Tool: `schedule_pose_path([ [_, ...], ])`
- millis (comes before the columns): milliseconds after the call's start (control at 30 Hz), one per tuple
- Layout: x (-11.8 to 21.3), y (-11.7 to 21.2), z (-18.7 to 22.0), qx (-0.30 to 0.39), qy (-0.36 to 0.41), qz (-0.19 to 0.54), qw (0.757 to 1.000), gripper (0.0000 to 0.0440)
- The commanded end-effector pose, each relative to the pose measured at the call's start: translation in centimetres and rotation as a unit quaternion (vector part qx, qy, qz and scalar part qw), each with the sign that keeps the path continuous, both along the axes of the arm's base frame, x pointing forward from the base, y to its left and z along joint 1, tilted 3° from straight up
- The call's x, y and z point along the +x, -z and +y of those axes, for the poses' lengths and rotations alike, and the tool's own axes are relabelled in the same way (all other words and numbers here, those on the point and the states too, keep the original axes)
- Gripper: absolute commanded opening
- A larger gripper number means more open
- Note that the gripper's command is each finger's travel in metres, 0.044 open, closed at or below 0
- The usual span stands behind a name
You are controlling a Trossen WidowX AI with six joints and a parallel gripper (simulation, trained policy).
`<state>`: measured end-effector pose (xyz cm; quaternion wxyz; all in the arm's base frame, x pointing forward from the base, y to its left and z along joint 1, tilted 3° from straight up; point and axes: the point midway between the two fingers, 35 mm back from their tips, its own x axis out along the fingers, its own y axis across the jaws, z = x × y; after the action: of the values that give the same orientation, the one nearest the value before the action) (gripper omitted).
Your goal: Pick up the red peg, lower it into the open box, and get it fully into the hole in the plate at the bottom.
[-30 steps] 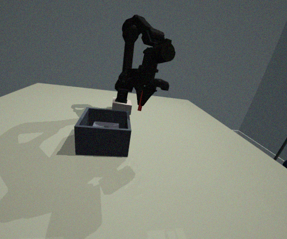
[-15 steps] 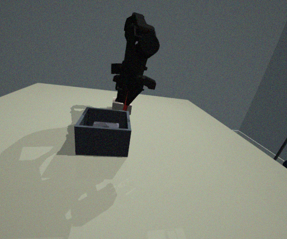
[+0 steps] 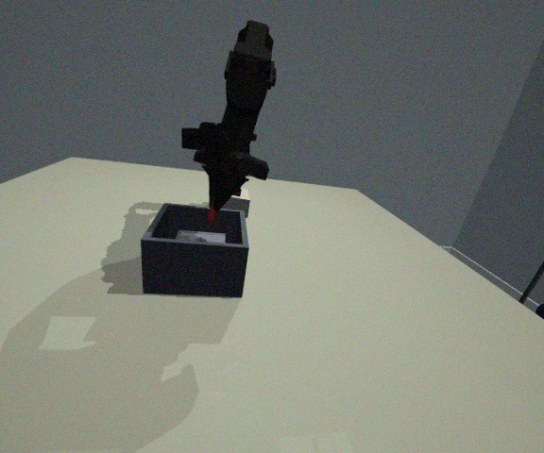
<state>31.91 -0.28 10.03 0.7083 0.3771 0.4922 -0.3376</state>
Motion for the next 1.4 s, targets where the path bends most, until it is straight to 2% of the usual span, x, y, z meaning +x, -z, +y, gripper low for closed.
schedule_pose_path([
  [0, 0.5, 0.9, -0.5, 0.006, 0.001, 0.01, 1.0, 0.0013],
  [333, 1.2, 3.7, -1.3, 0.012, -0.001, 0.039, 0.999, 0.0023],
  [533, 1.5, 5.0, -1.8, 0.005, -0.014, 0.058, 0.998, 0.015],
  [633, 1.7, 5.2, -2.0, 0.001, -0.019, 0.069, 0.997, 0.0159],
  [1067, 5.7, 4.0, -4.3, -0.016, -0.03, 0.046, 0.998, 0.044],
  [1367, 8.1, 2.6, -6.8, -0.037, -0.016, 0.008, 0.999, 0.044],
])
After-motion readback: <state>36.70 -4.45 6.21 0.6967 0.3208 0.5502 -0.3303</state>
